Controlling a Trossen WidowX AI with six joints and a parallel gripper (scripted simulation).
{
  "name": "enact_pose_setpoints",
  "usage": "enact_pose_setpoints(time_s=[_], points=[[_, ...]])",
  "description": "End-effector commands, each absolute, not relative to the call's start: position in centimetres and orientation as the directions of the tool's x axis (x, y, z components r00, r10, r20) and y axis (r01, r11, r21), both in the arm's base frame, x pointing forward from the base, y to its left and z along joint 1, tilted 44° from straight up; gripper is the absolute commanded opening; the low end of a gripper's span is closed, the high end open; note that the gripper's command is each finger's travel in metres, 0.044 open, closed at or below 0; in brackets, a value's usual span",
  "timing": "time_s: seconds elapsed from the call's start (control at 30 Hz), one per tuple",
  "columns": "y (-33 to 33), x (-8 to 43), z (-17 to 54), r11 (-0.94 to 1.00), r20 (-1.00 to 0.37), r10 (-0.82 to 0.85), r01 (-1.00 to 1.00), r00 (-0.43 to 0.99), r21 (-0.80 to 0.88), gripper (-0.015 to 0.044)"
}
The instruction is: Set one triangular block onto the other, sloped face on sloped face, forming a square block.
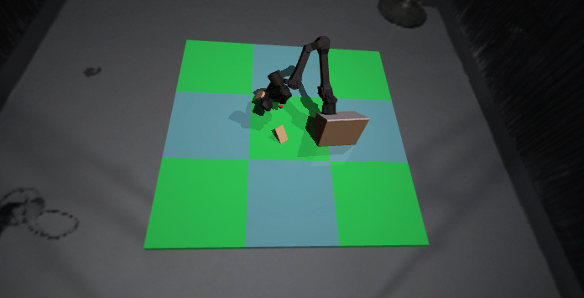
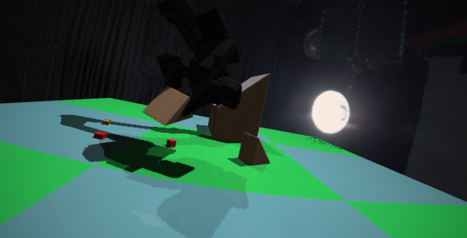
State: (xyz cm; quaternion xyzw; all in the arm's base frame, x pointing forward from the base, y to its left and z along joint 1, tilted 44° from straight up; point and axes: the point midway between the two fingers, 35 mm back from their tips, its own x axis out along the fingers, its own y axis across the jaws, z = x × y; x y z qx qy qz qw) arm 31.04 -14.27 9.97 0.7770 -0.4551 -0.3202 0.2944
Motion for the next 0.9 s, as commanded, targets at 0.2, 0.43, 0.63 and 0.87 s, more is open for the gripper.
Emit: enact_pose_setpoints(time_s=[0.2,0.43,0.63,0.87], points=[[-14.4,32.5,9.6,-0.396,-0.307,-0.879,-0.201,0.366,0.896,0.0000],[-14.6,33.1,9.4,-0.371,-0.360,-0.867,0.034,0.346,0.928,0.0000],[-14.7,33.5,9.3,-0.342,-0.403,-0.856,0.230,0.324,0.911,0.0000],[-14.8,33.7,9.3,-0.298,-0.455,-0.841,0.452,0.292,0.841,0.0000]])
